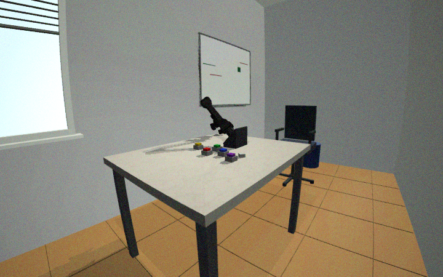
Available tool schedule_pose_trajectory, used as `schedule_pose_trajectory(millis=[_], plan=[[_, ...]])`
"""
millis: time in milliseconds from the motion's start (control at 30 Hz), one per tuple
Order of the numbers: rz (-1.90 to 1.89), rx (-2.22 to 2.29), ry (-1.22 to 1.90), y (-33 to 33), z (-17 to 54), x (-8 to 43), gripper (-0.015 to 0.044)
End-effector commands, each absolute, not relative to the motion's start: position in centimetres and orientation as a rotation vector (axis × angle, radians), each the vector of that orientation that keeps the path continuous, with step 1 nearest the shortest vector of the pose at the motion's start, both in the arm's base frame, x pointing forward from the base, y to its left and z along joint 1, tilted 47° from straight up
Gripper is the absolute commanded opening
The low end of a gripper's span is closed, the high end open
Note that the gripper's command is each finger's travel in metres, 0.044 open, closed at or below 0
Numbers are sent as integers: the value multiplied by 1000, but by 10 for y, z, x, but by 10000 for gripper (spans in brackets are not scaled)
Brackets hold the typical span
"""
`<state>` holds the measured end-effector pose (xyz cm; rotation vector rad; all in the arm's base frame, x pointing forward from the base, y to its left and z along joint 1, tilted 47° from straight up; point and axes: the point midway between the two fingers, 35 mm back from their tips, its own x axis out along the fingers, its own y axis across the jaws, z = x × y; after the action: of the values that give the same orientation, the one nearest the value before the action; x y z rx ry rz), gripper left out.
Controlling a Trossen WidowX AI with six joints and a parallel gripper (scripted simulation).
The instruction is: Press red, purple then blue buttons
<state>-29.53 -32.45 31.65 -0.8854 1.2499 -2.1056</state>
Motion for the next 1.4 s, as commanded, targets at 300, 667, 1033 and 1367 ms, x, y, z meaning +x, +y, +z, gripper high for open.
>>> schedule_pose_trajectory(millis=[300, 667, 1033, 1367], plan=[[-1982, -778, 202, -374, 435, -145, 400], [-1557, -419, -139, -398, 455, 15, 400], [-1117, -135, -107, -362, 438, 185, 400], [-768, -163, 189, -308, 376, 313, 400]])
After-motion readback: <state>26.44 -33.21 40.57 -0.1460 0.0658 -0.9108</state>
